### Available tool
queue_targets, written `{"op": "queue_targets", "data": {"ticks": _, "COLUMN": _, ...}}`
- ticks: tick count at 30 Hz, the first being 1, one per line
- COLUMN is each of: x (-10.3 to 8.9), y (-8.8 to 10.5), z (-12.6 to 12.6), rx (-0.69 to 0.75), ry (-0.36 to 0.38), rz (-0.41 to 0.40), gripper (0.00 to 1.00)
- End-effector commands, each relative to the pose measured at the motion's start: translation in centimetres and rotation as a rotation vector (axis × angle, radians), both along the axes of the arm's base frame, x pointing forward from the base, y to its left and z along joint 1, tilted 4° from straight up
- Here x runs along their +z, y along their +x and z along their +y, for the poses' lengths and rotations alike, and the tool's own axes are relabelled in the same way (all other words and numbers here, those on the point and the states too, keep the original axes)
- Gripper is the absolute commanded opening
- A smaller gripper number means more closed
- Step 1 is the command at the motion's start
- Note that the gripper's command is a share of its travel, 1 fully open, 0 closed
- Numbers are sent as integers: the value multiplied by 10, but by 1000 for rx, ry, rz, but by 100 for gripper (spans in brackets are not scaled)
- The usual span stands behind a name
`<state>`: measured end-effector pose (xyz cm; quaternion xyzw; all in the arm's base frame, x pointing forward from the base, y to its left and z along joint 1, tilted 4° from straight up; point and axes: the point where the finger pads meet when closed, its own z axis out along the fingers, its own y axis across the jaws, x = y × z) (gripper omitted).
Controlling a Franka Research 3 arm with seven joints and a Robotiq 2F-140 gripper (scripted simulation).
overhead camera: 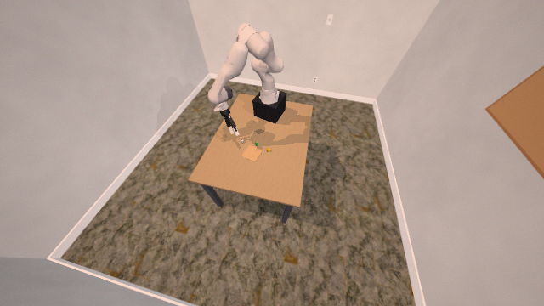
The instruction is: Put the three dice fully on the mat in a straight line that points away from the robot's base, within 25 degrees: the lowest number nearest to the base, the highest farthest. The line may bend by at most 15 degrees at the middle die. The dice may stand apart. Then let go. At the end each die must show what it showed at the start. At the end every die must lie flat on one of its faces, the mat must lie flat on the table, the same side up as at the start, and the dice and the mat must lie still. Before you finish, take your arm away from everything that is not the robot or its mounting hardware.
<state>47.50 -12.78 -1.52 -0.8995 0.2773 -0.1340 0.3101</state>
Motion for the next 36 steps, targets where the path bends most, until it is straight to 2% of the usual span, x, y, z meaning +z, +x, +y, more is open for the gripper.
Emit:
{"op": "queue_targets", "data": {"ticks": 1, "x": -2, "y": -3, "z": -2, "rx": 8, "ry": -13, "rz": 3, "gripper": 100}}
{"op": "queue_targets", "data": {"ticks": 2, "x": -2, "y": -3, "z": -2, "rx": 8, "ry": -13, "rz": 3, "gripper": 100}}
{"op": "queue_targets", "data": {"ticks": 3, "x": -3, "y": -10, "z": 1, "rx": 112, "ry": -123, "rz": 31, "gripper": 100}}
{"op": "queue_targets", "data": {"ticks": 18, "x": -3, "y": -10, "z": 1, "rx": 112, "ry": -123, "rz": 31, "gripper": 100}}
{"op": "queue_targets", "data": {"ticks": 19, "x": -3, "y": -17, "z": 3, "rx": 211, "ry": -227, "rz": 58, "gripper": 100}}
{"op": "queue_targets", "data": {"ticks": 34, "x": -3, "y": -17, "z": 3, "rx": 211, "ry": -227, "rz": 58, "gripper": 100}}
{"op": "queue_targets", "data": {"ticks": 35, "x": -4, "y": -24, "z": 6, "rx": 302, "ry": -323, "rz": 83, "gripper": 100}}
{"op": "queue_targets", "data": {"ticks": 36, "x": -4, "y": -24, "z": 6, "rx": 302, "ry": -323, "rz": 83, "gripper": 100}}
